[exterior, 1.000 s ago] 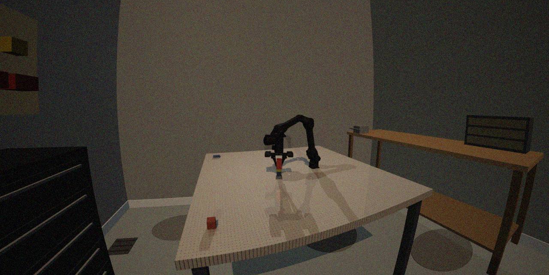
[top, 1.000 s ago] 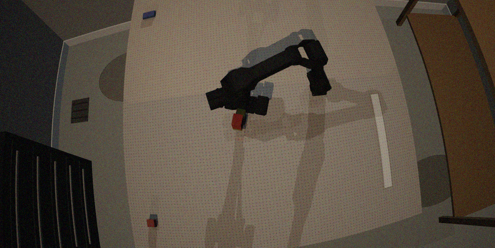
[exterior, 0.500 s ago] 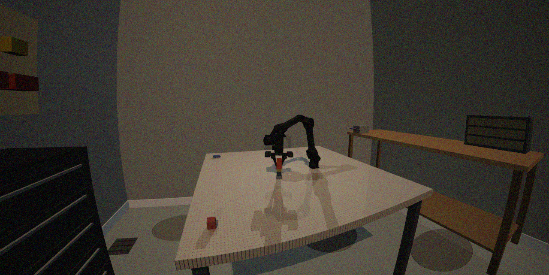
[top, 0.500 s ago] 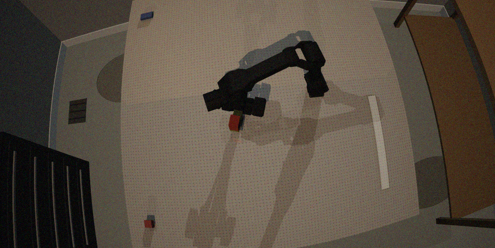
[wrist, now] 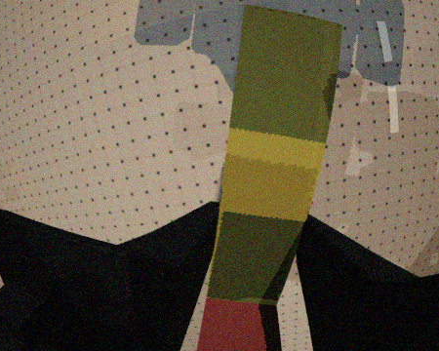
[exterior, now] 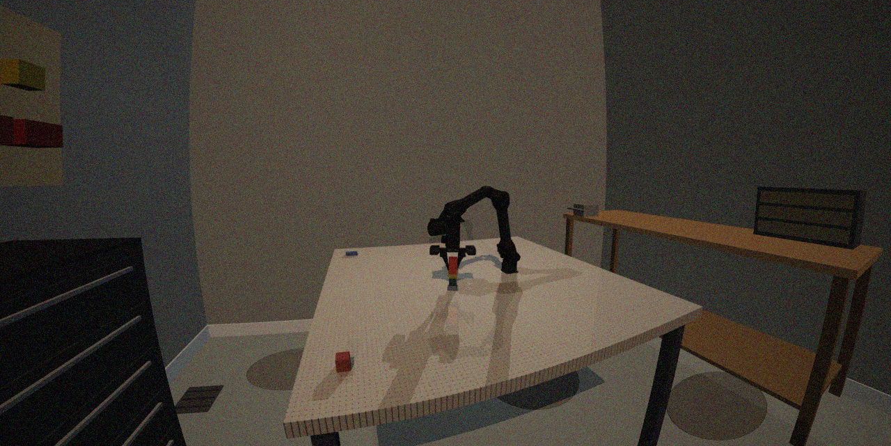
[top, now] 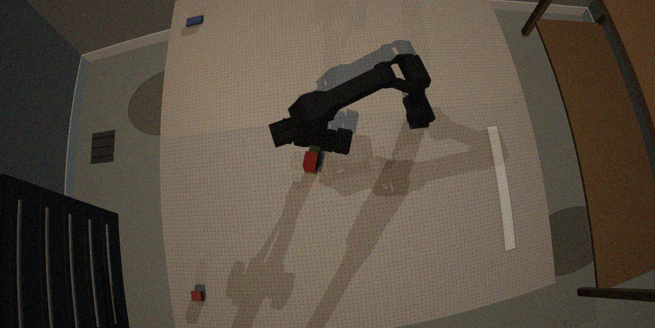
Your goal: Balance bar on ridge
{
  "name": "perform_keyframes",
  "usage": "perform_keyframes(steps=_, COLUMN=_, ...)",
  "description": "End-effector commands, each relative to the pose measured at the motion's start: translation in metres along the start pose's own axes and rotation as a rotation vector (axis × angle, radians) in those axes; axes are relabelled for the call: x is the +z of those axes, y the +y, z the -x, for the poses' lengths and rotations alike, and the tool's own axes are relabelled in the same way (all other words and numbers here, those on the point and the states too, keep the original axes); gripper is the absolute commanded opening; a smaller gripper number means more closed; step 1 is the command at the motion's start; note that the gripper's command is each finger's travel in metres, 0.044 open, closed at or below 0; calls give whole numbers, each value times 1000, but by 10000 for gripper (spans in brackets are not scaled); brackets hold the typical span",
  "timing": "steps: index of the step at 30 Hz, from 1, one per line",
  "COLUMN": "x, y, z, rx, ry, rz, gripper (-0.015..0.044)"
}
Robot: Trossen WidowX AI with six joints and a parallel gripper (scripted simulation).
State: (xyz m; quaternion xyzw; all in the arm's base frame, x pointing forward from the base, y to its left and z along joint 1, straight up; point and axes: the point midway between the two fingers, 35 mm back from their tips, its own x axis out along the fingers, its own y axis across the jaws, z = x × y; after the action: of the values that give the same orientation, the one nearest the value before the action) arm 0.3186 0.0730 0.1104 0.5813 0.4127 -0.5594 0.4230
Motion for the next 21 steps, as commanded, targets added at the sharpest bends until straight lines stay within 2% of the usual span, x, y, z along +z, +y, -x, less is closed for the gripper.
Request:
perform_keyframes(steps=1, x=0, y=0, z=0, rx=0, ry=0, rz=0, gripper=0)
perform_keyframes(steps=8, x=0, y=0, z=0, rx=0, ry=0, rz=0, gripper=0)
perform_keyframes(steps=14, x=0, y=0, z=0, rx=0, ry=0, rz=0, gripper=157)
perform_keyframes(steps=21, x=0, y=0, z=0, rx=0, ry=0, rz=0, gripper=167)
